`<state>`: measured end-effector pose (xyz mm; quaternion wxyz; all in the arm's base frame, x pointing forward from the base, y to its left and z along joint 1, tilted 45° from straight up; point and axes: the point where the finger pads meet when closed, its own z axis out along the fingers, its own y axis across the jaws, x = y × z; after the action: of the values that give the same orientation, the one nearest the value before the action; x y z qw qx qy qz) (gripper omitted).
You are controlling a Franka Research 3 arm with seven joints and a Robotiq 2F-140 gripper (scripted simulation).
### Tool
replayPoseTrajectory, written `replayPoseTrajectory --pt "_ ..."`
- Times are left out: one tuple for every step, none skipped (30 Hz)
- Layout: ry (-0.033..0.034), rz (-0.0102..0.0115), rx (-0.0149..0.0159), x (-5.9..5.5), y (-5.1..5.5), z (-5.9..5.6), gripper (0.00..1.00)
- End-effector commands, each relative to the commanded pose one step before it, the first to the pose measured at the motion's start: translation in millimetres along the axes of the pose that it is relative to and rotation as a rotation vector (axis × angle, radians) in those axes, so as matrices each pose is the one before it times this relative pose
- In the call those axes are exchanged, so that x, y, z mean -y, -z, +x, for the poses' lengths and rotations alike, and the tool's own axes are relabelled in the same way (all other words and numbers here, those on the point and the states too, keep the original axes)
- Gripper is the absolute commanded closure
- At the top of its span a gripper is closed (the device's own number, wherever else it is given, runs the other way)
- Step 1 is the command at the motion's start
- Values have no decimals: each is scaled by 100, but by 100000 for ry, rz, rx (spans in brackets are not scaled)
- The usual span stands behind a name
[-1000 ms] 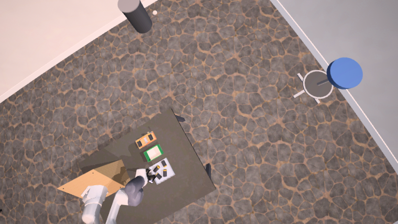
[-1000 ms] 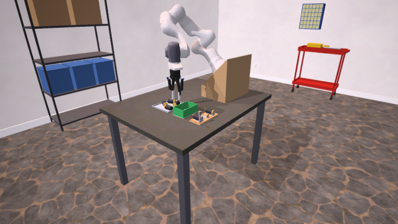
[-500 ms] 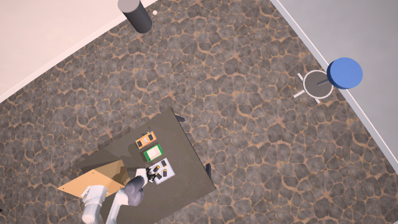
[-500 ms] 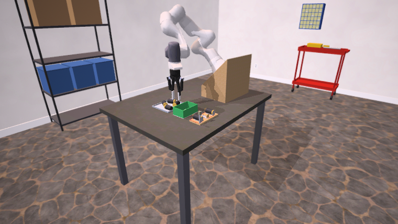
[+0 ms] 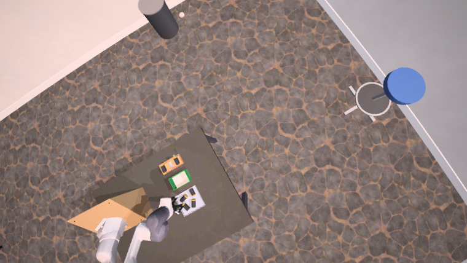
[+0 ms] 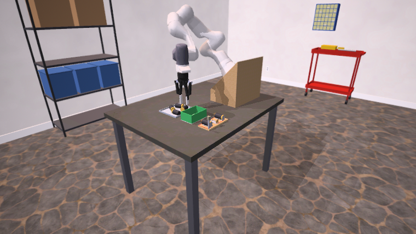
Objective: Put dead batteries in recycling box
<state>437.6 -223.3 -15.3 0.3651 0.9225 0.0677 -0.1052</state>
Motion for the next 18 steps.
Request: replayPoseTrajectory --pt "-436 -154 -405 -104 -2 161 71" --pt "0 0 0 0 0 0 71" --pt "0 0 0 -1 0 2 71" --pt "0 0 0 -7 0 10 71" --pt "0 0 0 0 0 0 71" --pt "0 0 0 0 0 0 71" --pt "0 0 0 -13 0 21 71" --pt "0 0 0 -19 0 30 71" --pt "0 0 0 -21 0 33 71" --pt "0 0 0 -19 0 30 71" --pt "0 0 0 -13 0 21 71" --pt "0 0 0 -7 0 10 71" --pt "0 0 0 -1 0 2 71" --pt "0 0 0 0 0 0 71" --pt "0 0 0 0 0 0 71" --pt "0 0 0 0 0 0 71" --pt "0 0 0 0 0 0 71" --pt "0 0 0 0 0 0 71"
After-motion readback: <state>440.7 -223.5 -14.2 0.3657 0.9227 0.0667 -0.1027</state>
